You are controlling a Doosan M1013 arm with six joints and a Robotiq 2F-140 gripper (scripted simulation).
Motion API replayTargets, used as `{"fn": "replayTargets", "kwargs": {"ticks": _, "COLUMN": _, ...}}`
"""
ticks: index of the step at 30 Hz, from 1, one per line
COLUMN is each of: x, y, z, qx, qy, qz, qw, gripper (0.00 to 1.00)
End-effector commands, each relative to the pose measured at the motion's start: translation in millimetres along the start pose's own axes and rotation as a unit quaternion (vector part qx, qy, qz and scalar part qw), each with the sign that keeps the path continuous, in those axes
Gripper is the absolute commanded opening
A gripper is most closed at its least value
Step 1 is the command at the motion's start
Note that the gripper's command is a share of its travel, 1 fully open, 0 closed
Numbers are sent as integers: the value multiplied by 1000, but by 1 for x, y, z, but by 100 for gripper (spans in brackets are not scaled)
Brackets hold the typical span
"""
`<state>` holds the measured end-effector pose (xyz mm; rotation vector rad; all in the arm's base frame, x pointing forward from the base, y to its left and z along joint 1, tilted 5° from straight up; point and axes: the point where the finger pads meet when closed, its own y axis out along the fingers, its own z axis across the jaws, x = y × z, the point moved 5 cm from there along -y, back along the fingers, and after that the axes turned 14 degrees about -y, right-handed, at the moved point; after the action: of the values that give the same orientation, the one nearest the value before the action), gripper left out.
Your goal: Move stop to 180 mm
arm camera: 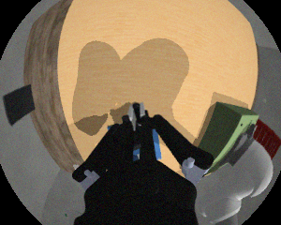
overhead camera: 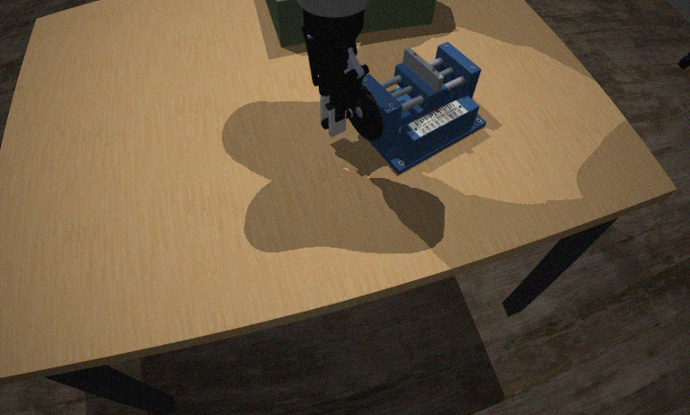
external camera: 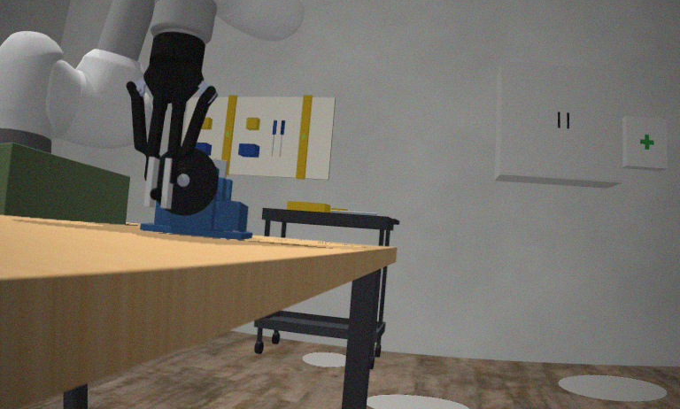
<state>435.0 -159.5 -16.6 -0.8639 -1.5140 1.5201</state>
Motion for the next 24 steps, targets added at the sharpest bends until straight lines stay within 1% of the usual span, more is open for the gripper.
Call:
{"fn": "replayTargets", "kwargs": {"ticks": 1, "x": 1, "y": -3, "z": 3, "qx": 0, "qy": 0, "qz": 0, "qw": 1000, "gripper": 4}}
{"fn": "replayTargets", "kwargs": {"ticks": 11, "x": 2, "y": -13, "z": 8, "qx": 0, "qy": 0, "qz": 0, "qw": 1000, "gripper": 4}}
{"fn": "replayTargets", "kwargs": {"ticks": 24, "x": 2, "y": -30, "z": 9, "qx": 0, "qy": 0, "qz": 0, "qw": 1000, "gripper": 4}}
